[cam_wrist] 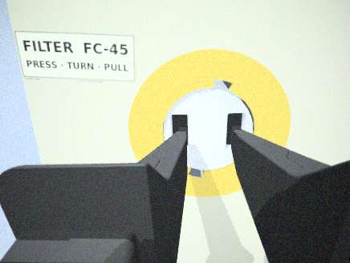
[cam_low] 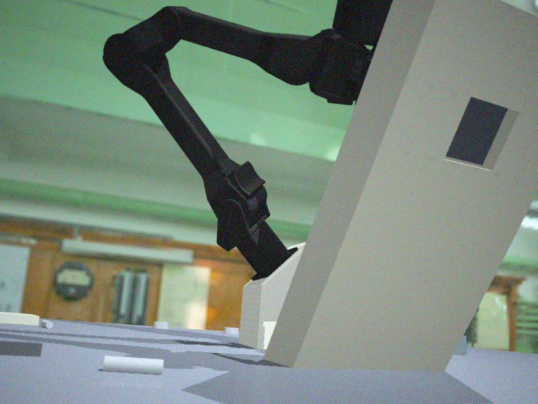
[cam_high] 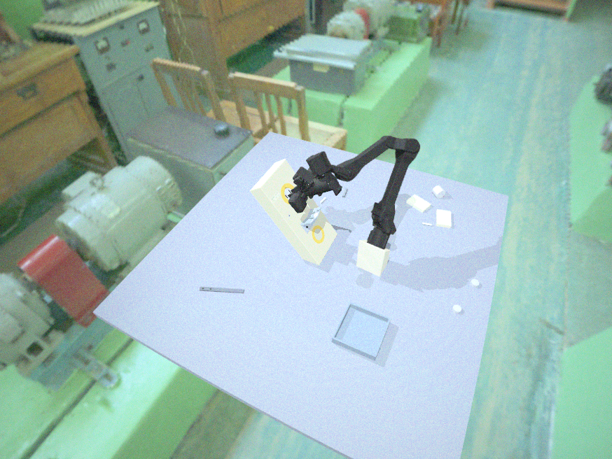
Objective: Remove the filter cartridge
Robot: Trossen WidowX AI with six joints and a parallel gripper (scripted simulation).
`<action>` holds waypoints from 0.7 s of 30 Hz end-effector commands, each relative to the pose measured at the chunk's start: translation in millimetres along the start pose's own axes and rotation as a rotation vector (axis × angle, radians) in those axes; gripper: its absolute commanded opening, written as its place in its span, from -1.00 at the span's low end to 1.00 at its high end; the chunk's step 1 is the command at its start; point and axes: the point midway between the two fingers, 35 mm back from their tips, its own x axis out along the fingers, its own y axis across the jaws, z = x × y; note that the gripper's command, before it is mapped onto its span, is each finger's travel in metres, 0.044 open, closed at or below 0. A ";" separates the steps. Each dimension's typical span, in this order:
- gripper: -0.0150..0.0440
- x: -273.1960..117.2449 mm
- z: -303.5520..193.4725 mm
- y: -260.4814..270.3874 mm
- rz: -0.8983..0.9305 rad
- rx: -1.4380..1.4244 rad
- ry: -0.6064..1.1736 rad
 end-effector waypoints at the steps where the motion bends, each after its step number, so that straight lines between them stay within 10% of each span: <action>1: -0.13 0.2 2.0 -0.4 0.003 -0.002 -0.001; 21: -0.13 3.2 1.9 -0.7 0.002 -0.002 -0.001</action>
